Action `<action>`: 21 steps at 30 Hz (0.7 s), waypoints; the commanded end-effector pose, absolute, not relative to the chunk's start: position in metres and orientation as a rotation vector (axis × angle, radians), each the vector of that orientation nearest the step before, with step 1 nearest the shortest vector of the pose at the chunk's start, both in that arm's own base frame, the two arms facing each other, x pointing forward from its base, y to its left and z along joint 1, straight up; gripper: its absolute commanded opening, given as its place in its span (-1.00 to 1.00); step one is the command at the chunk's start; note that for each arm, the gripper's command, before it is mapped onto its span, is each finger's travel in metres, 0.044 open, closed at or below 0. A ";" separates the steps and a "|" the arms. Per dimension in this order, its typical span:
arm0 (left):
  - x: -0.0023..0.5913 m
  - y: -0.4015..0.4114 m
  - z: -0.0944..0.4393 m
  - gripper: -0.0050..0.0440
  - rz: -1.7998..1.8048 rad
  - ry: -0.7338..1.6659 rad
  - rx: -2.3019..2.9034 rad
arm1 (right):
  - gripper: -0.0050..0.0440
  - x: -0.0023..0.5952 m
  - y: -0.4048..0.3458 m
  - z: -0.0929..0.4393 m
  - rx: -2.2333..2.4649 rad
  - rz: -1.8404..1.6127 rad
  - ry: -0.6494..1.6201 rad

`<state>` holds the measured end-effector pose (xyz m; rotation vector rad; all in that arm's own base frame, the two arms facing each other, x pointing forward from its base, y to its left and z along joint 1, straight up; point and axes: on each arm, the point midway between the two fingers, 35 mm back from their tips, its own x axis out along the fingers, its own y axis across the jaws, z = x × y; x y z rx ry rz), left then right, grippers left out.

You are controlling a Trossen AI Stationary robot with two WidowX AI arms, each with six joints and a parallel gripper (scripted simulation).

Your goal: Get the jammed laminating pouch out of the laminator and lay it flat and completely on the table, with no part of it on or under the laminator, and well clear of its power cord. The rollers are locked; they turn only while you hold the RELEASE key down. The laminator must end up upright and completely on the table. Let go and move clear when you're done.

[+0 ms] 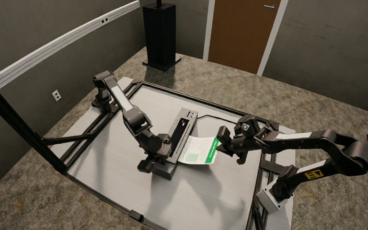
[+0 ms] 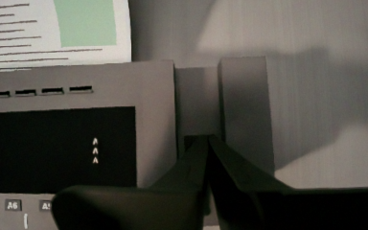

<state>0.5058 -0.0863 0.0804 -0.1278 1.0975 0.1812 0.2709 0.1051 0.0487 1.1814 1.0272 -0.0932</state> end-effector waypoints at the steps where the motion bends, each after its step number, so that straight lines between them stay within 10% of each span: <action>1: 0.507 -0.084 0.079 -1.00 0.181 1.097 -0.129 | -1.00 0.269 0.104 0.052 1.181 -0.086 1.025; 21: 0.507 -0.084 0.079 -1.00 0.181 1.097 -0.129 | -1.00 0.258 0.096 0.066 1.181 -0.086 1.025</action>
